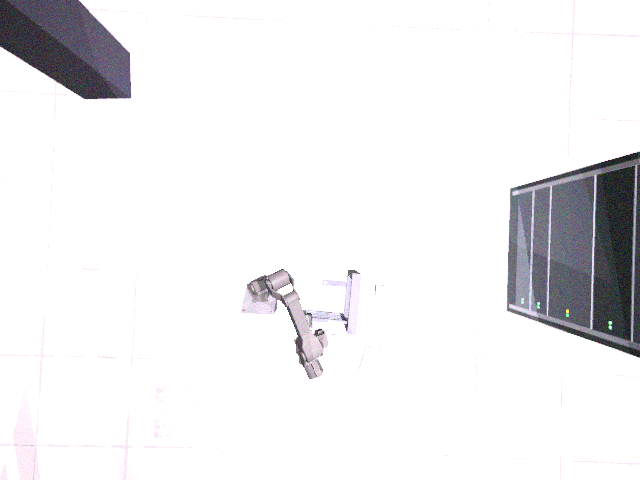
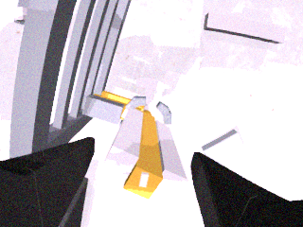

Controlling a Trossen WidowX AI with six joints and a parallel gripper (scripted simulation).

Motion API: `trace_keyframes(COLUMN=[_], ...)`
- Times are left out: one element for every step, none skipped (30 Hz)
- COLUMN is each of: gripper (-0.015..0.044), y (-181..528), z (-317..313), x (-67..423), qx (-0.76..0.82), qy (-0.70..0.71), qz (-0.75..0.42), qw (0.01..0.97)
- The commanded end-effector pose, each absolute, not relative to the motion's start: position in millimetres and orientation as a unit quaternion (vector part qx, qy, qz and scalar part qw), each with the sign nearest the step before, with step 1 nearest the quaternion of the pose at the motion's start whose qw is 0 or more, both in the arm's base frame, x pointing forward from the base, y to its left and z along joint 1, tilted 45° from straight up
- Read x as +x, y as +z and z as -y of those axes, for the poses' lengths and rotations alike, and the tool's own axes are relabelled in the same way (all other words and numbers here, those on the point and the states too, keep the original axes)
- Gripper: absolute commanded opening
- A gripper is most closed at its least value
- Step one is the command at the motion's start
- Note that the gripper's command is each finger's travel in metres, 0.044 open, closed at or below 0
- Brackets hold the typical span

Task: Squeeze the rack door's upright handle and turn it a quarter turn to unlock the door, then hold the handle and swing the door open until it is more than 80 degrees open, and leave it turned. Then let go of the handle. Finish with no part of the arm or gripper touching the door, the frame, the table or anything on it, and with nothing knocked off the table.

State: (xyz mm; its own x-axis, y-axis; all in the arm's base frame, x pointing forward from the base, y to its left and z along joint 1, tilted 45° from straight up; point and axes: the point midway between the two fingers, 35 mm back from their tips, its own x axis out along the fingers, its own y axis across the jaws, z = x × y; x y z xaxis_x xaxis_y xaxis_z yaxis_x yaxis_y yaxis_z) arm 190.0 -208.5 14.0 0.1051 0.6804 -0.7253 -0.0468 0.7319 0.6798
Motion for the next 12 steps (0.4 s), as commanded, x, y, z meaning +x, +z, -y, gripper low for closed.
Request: trace_keyframes(gripper=[0.0293,0.0293,0.0293,0.0293,0.0293,0.0293,0.0293,0.0293,0.0293,0.0293,0.0293,0.0293], y=[18,19,21,22,23,24,25,26,27,28,29,30], z=[214,215,216,217,218,219,220,221,222,223,224,225], x=[190,190,190,189,189,189,189,189,189,188,188,188], qx=[0.251,0.251,0.251,0.25,0.25,0.25,0.25,0.249,0.249,0.249,0.249,0.249], qy=[0.259,0.258,0.258,0.257,0.257,0.256,0.256,0.255,0.255,0.254,0.254,0.253], qz=[-0.616,-0.616,-0.616,-0.616,-0.616,-0.616,-0.616,-0.616,-0.616,-0.616,-0.616,-0.616], qw=[0.7,0.701,0.701,0.701,0.702,0.702,0.702,0.703,0.703,0.703,0.703,0.704])
